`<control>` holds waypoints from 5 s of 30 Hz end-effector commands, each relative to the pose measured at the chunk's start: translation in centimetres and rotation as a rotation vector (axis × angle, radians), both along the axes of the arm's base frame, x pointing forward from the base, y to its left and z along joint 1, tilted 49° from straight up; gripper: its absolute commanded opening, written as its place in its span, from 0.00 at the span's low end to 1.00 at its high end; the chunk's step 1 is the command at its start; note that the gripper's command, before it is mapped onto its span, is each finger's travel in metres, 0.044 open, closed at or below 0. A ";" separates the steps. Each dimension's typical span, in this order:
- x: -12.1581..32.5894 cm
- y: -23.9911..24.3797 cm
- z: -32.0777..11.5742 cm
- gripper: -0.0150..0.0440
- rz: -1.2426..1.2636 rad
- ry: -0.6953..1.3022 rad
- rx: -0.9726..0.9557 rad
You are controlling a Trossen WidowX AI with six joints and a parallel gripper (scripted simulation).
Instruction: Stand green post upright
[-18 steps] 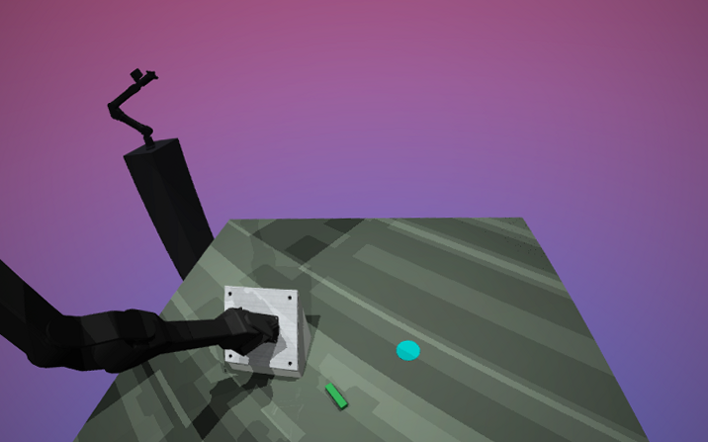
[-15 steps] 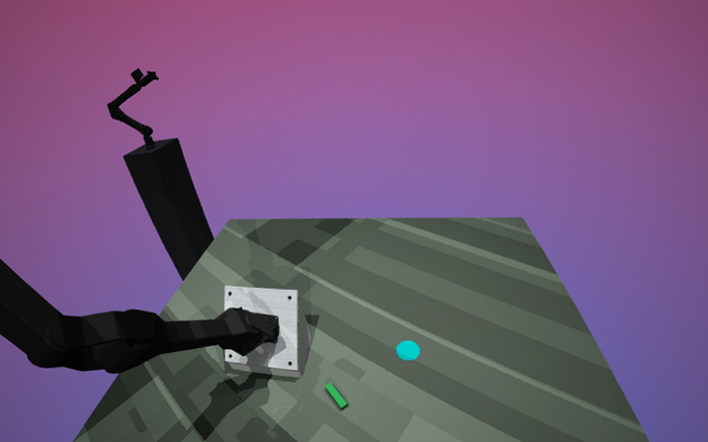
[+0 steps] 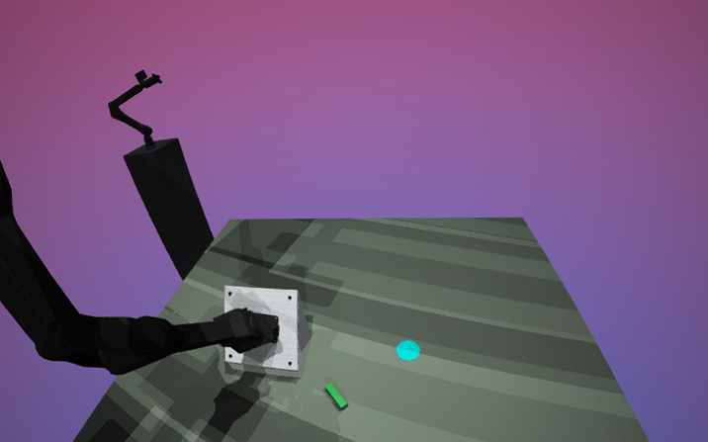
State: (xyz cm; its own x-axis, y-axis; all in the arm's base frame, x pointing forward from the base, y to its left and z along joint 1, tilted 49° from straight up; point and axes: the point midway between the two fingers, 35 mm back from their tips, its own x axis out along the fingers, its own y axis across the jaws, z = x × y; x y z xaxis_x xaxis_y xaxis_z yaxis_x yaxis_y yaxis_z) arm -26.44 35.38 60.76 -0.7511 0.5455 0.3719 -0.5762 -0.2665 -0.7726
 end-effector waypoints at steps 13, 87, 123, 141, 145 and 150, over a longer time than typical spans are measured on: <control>8.5 8.2 -7.9 0.65 -0.270 0.108 -0.443; 50.6 -10.5 -42.9 0.65 -1.987 1.535 -1.342; 48.0 -34.3 -48.9 0.65 -2.962 2.133 -0.813; 46.2 -40.9 -51.8 0.65 -3.159 2.207 -0.626; 46.5 -43.9 -54.5 0.65 -3.155 2.208 -0.623; 46.0 -47.4 -56.7 0.65 -3.193 2.173 -0.598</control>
